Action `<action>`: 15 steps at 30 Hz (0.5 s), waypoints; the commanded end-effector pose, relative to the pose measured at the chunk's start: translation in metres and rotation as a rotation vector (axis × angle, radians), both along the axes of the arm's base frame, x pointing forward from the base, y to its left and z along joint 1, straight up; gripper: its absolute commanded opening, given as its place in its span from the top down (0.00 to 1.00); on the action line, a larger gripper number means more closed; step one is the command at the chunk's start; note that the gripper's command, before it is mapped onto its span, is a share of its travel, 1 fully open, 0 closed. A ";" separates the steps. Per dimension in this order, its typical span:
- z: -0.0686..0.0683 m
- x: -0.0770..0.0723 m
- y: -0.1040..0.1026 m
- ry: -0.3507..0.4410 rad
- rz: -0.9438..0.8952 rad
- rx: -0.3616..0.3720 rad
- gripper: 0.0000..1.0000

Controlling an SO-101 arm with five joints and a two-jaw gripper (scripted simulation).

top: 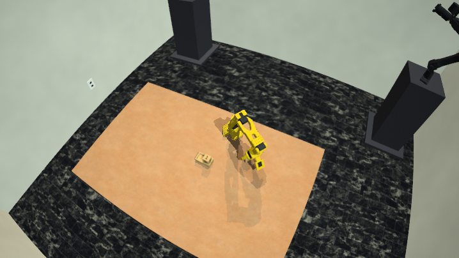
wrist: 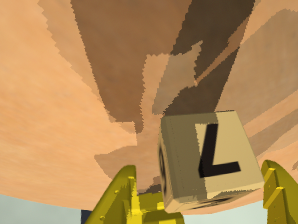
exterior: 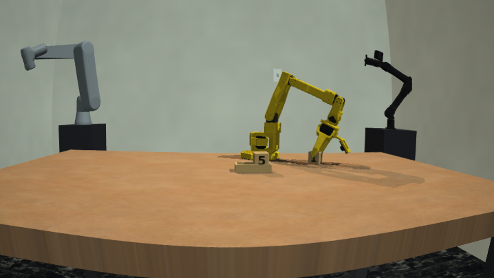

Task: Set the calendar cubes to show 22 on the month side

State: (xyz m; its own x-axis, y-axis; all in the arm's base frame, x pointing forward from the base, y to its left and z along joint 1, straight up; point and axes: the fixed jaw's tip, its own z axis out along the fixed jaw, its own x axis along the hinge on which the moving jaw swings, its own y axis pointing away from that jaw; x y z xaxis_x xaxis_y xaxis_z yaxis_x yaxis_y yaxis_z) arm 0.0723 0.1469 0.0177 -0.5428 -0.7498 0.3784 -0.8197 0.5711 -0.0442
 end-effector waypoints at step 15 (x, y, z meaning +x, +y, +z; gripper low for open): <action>0.003 0.004 0.006 -0.018 0.002 0.041 0.69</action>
